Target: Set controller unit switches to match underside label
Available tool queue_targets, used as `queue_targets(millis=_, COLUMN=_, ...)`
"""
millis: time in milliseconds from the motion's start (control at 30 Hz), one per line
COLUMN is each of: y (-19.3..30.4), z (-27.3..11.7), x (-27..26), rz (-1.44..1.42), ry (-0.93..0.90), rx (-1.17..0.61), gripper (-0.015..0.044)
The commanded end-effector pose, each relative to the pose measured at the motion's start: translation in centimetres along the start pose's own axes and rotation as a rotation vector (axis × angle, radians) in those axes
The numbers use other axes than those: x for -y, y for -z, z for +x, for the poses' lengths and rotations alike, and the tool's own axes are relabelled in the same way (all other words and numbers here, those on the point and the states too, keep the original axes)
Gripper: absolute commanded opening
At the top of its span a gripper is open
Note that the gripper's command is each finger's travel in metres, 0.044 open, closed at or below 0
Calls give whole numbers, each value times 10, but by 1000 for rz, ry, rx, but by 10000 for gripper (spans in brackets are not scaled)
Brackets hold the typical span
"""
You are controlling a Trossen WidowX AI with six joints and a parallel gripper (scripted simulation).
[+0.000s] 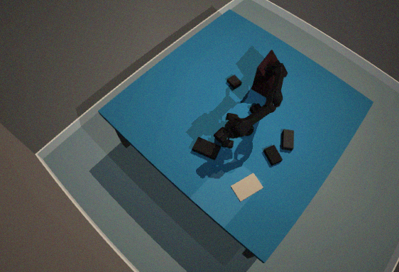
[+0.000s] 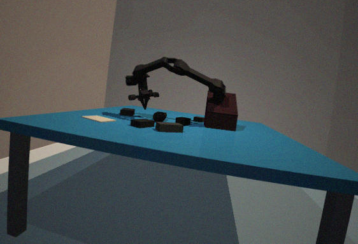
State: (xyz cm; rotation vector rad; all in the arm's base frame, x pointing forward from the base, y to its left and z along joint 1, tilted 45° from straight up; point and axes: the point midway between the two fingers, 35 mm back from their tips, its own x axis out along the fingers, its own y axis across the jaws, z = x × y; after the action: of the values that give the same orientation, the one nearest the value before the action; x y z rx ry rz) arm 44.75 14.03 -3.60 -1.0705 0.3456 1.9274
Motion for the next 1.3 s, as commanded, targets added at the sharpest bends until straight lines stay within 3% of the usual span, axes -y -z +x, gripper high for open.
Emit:
queue_targets(millis=0, y=-10, z=-4, x=2, rz=41, ry=47, rx=-22, gripper=0)
queue_targets(millis=567, y=-62, z=1, x=-29, rz=240, ry=251, rx=-56, gripper=0)
queue_targets(millis=1267, y=-135, z=22, x=-124, rz=454, ry=489, rx=32, gripper=0)
